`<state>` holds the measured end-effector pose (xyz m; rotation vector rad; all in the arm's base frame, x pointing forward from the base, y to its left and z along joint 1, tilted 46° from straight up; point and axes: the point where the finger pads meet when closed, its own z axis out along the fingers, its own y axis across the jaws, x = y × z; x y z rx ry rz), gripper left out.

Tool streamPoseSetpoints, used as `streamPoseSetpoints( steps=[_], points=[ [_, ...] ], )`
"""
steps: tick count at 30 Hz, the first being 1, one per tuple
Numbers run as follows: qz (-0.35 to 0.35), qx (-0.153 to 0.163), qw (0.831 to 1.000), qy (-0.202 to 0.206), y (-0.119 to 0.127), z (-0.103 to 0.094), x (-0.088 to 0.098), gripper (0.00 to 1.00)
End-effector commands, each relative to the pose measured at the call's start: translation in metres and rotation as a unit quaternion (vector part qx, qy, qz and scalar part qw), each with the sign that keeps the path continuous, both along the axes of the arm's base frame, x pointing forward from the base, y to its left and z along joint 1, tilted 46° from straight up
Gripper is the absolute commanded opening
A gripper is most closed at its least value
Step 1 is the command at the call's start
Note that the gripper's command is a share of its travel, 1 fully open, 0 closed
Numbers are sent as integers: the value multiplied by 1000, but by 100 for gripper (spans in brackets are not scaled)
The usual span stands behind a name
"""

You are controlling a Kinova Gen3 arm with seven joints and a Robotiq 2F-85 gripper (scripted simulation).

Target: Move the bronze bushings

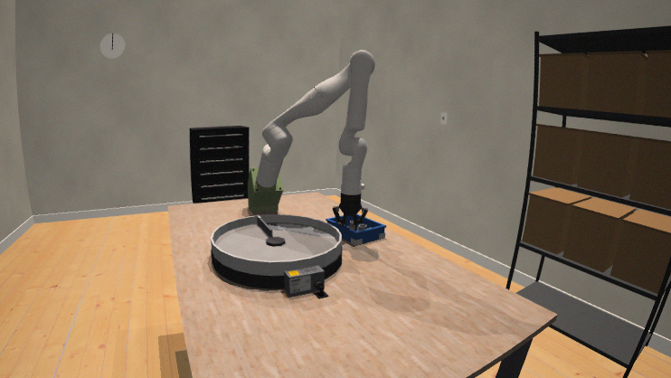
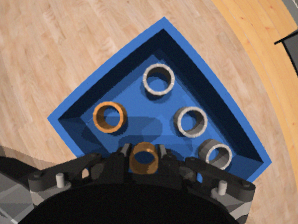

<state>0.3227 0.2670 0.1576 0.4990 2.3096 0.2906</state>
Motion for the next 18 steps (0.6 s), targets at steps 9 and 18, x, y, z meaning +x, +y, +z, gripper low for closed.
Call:
streamPoseSetpoints(
  steps=[9,18],
  points=[
    [0,0,1000,0,0,7,-7,0],
    [0,0,1000,0,-2,26,-27,0]
  ],
)
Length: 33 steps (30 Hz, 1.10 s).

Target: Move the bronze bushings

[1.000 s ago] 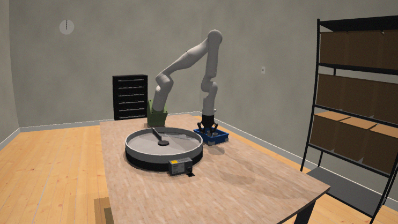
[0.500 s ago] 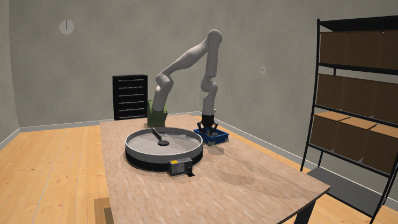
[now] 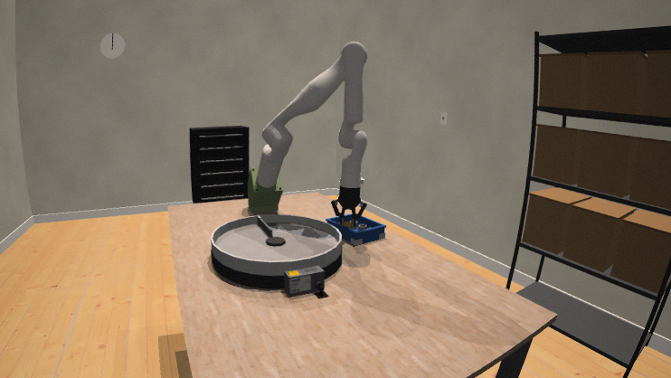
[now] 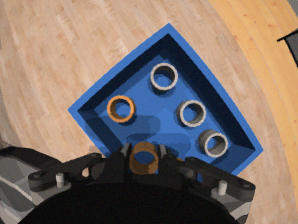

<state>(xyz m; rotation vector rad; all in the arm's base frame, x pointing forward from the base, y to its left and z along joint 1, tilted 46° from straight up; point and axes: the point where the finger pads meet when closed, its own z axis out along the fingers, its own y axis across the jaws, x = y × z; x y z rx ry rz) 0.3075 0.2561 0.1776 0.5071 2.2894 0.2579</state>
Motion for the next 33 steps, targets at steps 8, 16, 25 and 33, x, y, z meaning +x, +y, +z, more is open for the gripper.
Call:
streamPoseSetpoints(
  steps=[8,16,25,33],
  points=[
    [10,11,1000,8,8,22,-28,0],
    [10,11,1000,8,6,41,-47,0],
    [10,11,1000,8,5,52,-58,0],
    [10,11,1000,8,5,56,-62,0]
  ],
)
